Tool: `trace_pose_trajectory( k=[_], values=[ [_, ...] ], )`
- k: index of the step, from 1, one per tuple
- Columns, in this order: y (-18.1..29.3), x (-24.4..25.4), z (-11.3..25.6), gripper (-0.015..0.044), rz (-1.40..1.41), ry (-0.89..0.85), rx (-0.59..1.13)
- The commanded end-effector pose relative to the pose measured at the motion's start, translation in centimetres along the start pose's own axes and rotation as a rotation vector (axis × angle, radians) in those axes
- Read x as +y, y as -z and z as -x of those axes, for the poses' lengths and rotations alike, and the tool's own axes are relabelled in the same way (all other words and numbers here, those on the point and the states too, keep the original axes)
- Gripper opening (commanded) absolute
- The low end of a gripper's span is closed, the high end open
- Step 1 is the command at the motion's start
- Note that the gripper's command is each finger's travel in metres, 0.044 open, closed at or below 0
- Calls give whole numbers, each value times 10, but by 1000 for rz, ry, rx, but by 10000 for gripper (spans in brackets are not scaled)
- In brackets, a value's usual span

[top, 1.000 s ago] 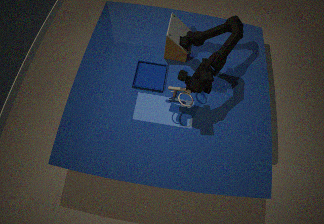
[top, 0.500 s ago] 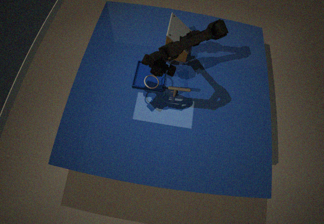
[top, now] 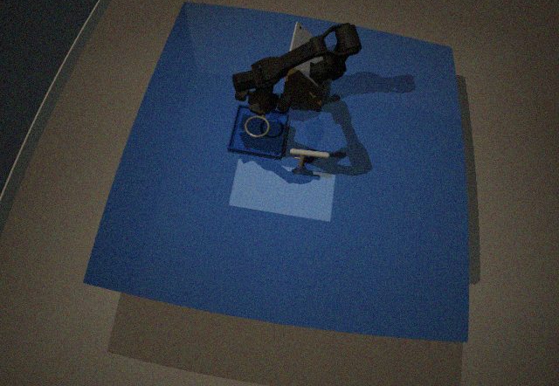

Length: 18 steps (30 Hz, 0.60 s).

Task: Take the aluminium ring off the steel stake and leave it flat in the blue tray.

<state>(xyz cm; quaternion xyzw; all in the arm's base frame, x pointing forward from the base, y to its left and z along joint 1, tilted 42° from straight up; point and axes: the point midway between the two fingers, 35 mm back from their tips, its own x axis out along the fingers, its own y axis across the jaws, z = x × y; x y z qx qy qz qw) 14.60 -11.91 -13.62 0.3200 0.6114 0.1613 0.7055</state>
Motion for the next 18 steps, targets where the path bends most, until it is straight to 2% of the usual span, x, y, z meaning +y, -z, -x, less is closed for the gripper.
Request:
trace_pose_trajectory(
  k=[1, 7, 18],
  values=[
    [4, 1, -16, 0, 1, -15, 1],
    [6, 2, -29, 0, 1, -16, 1],
    [6, 3, -24, 289, 7, -14, 10]
  ],
)
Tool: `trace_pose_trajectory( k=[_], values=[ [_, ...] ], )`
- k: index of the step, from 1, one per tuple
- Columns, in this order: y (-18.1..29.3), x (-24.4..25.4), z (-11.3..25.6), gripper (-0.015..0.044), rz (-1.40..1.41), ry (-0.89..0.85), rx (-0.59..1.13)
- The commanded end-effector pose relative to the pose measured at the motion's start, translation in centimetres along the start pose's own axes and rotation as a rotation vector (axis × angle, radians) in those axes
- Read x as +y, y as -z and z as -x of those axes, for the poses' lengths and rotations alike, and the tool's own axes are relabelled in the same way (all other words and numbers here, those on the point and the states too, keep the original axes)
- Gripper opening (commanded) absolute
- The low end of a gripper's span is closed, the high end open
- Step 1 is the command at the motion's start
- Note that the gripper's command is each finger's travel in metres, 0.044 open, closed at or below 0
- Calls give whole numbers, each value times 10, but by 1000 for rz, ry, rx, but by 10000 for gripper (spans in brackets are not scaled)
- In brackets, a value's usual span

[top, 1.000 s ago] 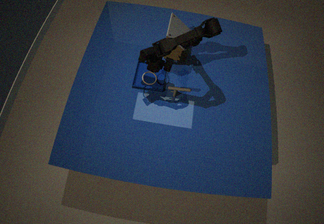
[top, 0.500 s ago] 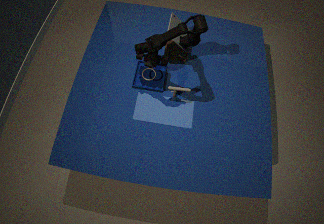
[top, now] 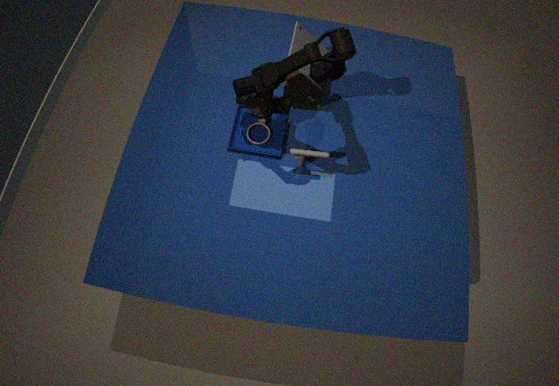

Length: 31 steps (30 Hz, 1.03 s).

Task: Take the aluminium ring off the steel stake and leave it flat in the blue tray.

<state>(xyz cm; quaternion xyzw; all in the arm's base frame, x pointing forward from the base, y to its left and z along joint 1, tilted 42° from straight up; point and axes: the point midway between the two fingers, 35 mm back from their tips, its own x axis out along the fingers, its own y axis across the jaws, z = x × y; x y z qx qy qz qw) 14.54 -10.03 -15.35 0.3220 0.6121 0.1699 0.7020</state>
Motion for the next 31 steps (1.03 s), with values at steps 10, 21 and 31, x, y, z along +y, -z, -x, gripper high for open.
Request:
trace_pose_trajectory(
  k=[10, 21, 31],
  values=[
    [-10, -4, 75, 440, -1, 4, 1],
    [-10, -3, 95, 440, -8, 2, -5],
    [-10, -3, 95, 440, -8, 2, -5]
  ],
)
